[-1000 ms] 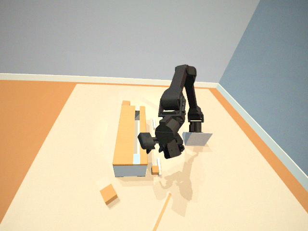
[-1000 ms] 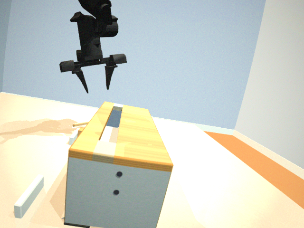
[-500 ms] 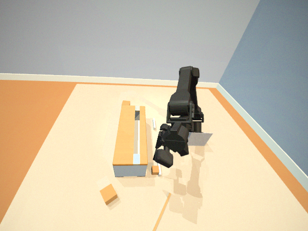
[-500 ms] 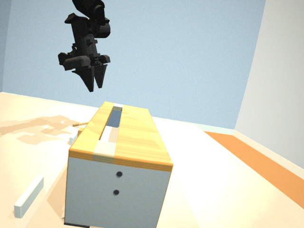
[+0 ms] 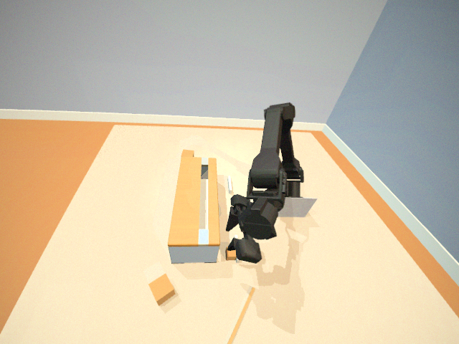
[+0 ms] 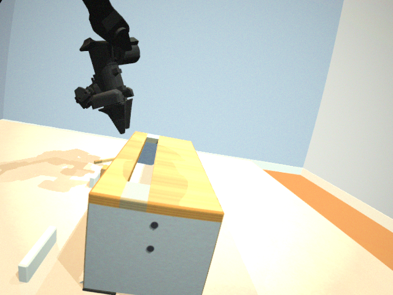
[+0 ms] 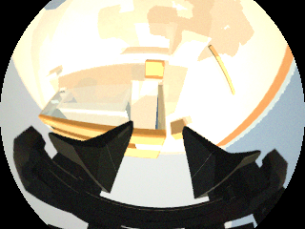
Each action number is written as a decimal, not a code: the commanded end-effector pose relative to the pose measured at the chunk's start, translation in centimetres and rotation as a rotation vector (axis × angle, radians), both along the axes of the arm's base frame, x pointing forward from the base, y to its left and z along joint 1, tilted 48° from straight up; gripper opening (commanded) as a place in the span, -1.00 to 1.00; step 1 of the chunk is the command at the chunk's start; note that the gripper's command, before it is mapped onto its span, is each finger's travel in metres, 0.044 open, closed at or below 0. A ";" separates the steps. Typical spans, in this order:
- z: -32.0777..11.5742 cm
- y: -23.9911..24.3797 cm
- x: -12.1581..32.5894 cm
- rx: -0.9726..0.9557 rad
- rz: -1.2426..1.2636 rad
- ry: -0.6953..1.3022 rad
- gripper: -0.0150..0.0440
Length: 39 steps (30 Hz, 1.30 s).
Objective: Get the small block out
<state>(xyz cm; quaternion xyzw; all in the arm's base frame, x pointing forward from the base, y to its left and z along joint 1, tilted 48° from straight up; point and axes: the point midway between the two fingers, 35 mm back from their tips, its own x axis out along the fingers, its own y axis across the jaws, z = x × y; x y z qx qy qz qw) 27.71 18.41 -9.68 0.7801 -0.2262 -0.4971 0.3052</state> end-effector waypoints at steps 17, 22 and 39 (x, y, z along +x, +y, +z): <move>-4.5 -5.7 -0.9 -0.040 -0.009 0.026 0.47; -5.0 -6.3 -0.9 -0.040 -0.009 0.026 0.47; -6.8 -8.4 -1.1 -0.042 -0.009 0.025 0.47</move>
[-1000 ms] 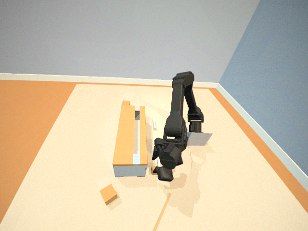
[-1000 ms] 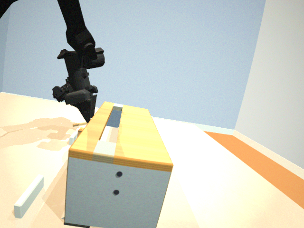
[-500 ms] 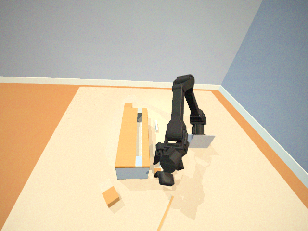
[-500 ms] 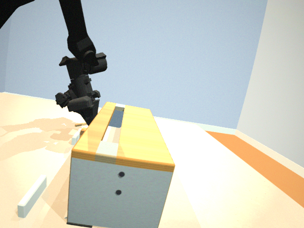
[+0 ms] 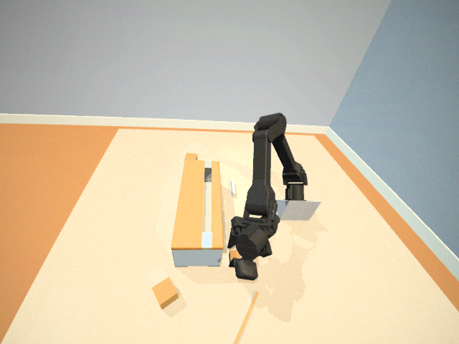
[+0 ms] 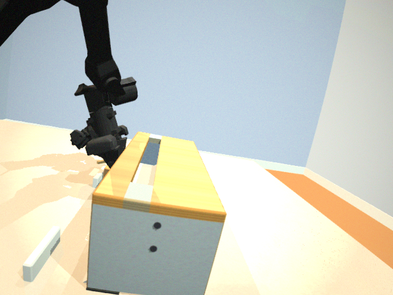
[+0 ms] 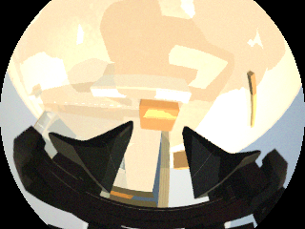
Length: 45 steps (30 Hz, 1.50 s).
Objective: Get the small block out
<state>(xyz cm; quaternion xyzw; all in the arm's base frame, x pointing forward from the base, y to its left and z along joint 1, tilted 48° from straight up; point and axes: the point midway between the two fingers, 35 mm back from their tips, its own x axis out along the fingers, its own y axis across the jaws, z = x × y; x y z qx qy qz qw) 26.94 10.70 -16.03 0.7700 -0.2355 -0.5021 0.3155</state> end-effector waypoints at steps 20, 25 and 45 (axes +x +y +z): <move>-0.8 -0.9 -0.2 0.003 -0.002 -0.020 -0.39; 1.0 1.2 0.0 0.002 -0.001 -0.011 -0.49; 6.8 5.1 -1.2 0.006 0.140 0.139 -0.49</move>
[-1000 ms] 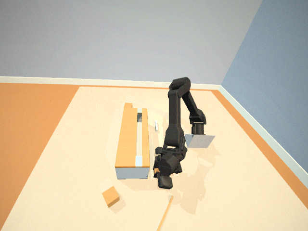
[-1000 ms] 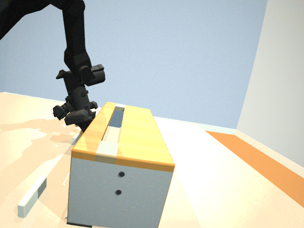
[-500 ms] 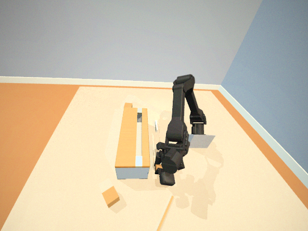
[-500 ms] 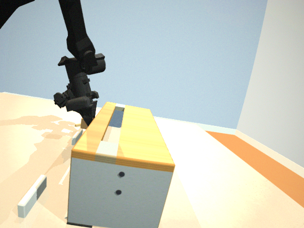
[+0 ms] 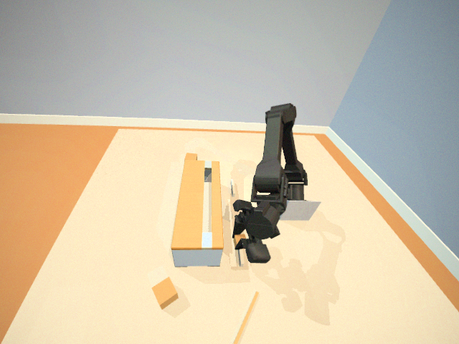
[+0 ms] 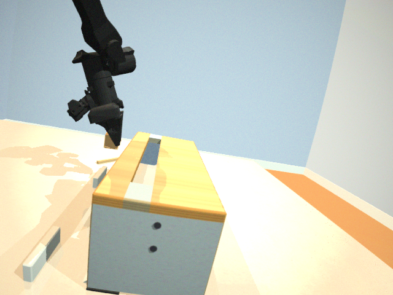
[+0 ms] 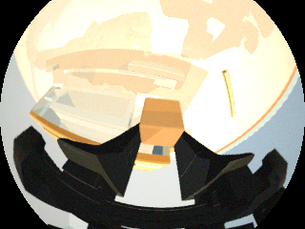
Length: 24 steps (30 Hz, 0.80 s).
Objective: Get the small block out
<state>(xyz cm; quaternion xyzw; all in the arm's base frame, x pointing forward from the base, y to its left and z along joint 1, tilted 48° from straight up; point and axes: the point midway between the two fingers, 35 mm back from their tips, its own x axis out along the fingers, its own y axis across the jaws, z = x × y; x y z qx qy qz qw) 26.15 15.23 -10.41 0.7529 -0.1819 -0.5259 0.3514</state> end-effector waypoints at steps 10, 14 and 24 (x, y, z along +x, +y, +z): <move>4.8 2.0 -1.9 0.022 0.206 0.168 -0.49; 6.2 2.4 -2.7 0.027 0.275 0.219 -0.49; 8.0 2.8 -3.8 0.032 0.374 0.286 -0.49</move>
